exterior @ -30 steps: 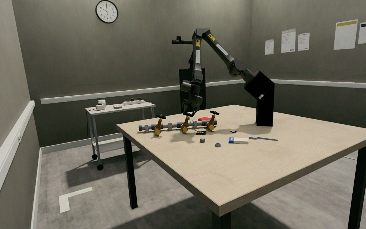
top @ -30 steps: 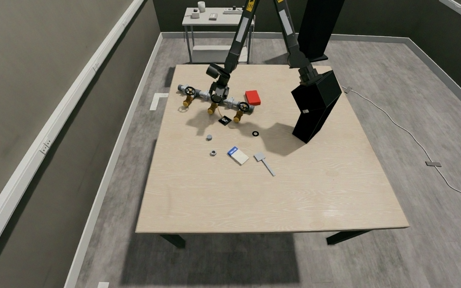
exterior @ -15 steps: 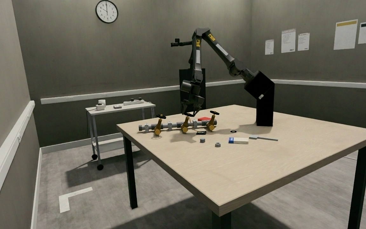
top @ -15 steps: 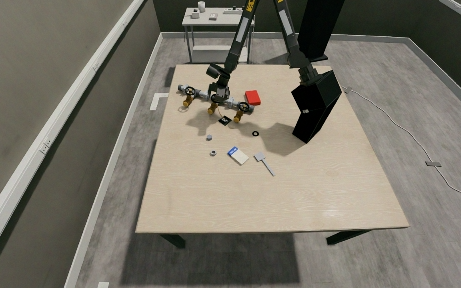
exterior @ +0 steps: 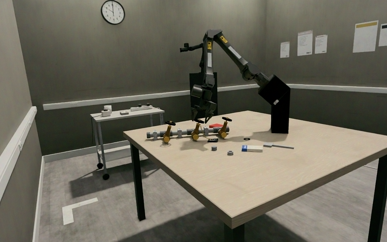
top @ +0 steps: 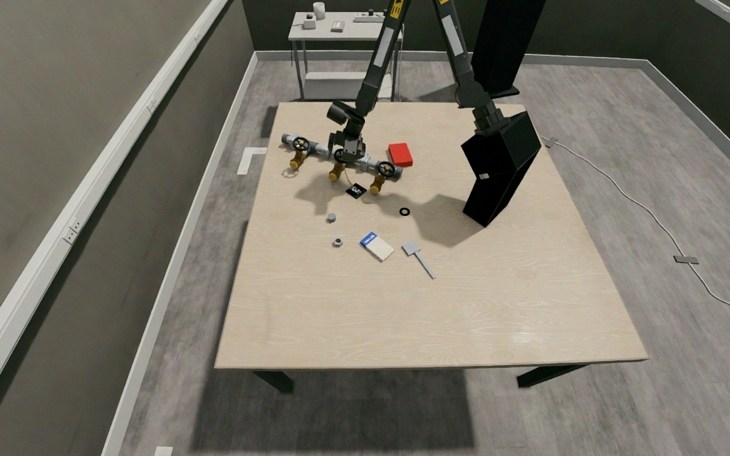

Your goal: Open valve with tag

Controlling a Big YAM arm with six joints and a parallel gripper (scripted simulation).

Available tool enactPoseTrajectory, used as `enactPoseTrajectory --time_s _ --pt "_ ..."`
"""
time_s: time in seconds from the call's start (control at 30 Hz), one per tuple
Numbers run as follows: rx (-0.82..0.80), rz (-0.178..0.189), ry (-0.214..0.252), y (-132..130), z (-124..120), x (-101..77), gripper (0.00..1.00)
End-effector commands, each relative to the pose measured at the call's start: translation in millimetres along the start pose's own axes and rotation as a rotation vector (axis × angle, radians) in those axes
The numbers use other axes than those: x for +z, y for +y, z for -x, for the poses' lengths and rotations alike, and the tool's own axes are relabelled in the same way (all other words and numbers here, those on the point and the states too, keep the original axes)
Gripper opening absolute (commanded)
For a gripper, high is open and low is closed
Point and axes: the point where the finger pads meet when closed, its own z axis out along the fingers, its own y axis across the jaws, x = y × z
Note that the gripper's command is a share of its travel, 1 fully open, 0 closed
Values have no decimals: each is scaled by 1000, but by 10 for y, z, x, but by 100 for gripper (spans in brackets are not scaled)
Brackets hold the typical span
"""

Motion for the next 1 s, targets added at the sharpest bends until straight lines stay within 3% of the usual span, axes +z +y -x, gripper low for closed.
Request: enactPoseTrajectory --time_s 0.0,0.53,0.77,0.83,0.97 --pt "0 -11 4 -39 -26 -2 100" --pt "92 -11 4 -39 -26 -2 100" --pt "352 -10 2 -37 -25 -2 100" --pt "352 -10 2 -37 -25 -2 100" --pt "590 -3 0 -18 -18 -2 100"
